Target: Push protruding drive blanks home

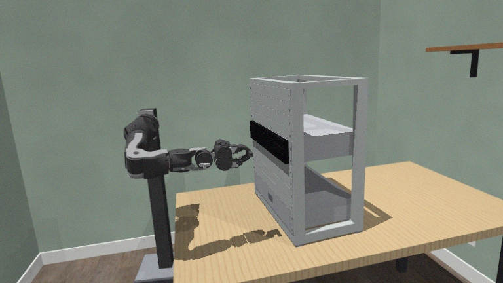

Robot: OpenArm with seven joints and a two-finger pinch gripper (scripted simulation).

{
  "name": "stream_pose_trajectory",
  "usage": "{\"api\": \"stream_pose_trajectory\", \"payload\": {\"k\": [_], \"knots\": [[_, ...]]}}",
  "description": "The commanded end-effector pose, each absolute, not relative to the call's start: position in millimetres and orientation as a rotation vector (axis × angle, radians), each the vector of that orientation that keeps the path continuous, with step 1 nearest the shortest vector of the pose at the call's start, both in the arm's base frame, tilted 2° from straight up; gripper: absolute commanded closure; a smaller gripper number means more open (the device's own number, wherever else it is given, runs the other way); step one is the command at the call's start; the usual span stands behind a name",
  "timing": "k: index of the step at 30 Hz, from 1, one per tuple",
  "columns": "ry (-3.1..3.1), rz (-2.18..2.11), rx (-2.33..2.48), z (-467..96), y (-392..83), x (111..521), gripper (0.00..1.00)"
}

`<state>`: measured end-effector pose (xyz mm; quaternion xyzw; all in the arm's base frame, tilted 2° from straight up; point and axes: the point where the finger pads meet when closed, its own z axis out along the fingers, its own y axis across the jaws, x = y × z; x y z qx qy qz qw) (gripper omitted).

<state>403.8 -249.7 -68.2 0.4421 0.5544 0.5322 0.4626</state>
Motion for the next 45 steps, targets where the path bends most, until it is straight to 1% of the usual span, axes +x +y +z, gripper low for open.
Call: {"api": "stream_pose_trajectory", "payload": {"k": [1, 8, 13, 15, 21, 25, 45], "knots": [[1.36, 1.311, 1.088, -67, -253, 403, 1.0], [1.36, 1.311, 1.088, -67, -251, 411, 1.0], [1.36, 1.312, 1.089, -67, -248, 429, 1.0], [1.36, 1.312, 1.089, -67, -248, 429, 1.0], [1.361, 1.312, 1.089, -67, -243, 455, 1.0], [1.362, 1.312, 1.089, -67, -241, 466, 1.0], [1.362, 1.313, 1.087, -67, -239, 468, 1.0]]}}
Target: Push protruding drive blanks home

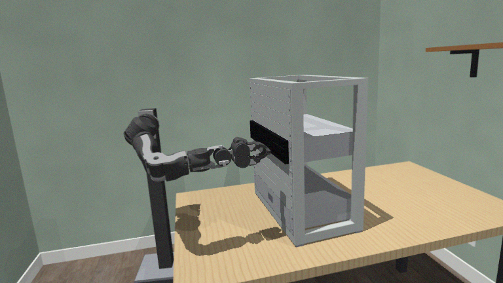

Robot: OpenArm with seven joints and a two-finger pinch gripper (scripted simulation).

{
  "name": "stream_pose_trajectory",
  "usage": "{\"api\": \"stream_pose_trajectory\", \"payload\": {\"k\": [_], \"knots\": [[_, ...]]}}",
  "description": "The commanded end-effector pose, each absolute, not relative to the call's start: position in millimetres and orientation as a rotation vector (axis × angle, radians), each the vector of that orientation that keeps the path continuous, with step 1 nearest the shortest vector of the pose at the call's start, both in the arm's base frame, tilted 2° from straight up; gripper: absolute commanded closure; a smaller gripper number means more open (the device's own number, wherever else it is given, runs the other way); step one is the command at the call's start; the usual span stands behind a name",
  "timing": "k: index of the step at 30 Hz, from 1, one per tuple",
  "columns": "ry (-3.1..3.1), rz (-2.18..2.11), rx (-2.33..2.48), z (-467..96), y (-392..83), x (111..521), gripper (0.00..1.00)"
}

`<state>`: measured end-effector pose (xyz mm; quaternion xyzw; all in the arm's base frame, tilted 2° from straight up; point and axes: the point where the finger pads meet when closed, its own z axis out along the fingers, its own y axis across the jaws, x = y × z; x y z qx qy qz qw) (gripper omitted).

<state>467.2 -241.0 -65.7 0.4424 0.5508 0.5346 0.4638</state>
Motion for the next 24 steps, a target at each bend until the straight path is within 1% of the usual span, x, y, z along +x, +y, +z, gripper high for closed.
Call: {"api": "stream_pose_trajectory", "payload": {"k": [1, 24], "knots": [[1.362, 1.313, 1.086, -66.8, -239.0, 467.5, 1.0], [1.362, 1.313, 1.086, -68.1, -237.1, 467.9, 1.0]]}}
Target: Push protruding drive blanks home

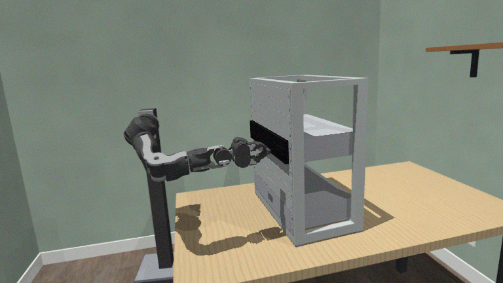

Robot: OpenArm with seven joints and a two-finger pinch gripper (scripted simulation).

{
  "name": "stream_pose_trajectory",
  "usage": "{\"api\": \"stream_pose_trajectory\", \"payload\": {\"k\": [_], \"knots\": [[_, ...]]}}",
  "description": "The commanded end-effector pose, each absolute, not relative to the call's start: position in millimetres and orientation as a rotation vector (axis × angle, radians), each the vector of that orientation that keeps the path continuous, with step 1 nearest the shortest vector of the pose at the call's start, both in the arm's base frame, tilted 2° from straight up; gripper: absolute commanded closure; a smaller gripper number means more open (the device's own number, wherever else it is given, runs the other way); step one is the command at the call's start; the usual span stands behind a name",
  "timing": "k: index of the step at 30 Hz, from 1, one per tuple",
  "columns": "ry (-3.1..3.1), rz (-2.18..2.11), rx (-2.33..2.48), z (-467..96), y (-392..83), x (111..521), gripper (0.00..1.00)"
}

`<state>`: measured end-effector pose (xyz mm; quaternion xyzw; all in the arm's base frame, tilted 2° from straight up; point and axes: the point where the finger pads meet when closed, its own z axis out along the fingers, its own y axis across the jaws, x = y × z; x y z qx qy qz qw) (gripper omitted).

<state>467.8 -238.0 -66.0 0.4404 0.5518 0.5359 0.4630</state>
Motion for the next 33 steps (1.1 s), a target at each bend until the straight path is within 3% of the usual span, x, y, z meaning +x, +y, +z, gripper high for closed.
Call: {"api": "stream_pose_trajectory", "payload": {"k": [1, 33], "knots": [[1.362, 1.312, 1.089, -69, -238, 469, 1.0], [1.362, 1.313, 1.087, -69, -234, 488, 1.0]]}}
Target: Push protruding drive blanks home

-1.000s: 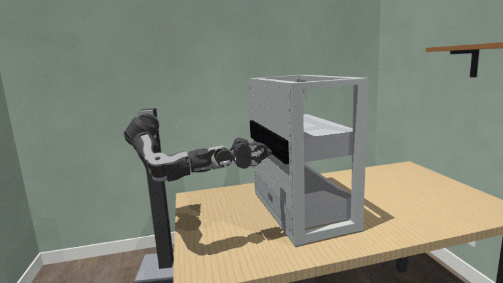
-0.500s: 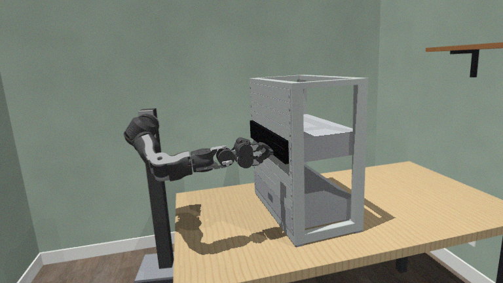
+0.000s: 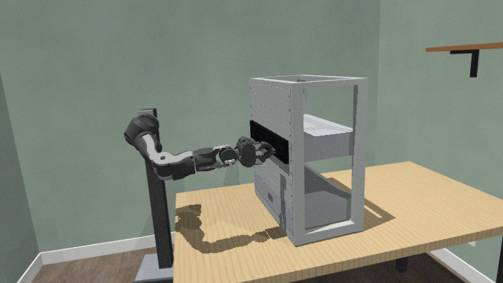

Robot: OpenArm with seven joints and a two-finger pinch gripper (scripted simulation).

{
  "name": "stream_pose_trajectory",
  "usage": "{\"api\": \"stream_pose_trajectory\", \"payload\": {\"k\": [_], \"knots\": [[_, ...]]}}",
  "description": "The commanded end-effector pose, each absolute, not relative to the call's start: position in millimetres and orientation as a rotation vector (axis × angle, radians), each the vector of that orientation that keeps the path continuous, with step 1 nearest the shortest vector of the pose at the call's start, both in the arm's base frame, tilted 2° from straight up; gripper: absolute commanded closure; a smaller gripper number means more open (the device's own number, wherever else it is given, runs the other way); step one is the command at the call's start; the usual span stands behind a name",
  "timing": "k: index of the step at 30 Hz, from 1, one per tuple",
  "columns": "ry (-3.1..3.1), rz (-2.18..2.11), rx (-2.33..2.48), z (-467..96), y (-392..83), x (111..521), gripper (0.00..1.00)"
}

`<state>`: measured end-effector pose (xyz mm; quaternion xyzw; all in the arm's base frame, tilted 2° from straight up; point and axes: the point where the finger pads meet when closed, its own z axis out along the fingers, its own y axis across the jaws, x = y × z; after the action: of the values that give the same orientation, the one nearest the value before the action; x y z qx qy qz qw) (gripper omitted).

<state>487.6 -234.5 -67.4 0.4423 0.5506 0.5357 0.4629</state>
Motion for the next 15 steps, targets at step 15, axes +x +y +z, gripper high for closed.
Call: {"api": "stream_pose_trajectory", "payload": {"k": [15], "knots": [[1.363, 1.313, 1.088, -68.7, -232.6, 497.5, 1.0]]}}
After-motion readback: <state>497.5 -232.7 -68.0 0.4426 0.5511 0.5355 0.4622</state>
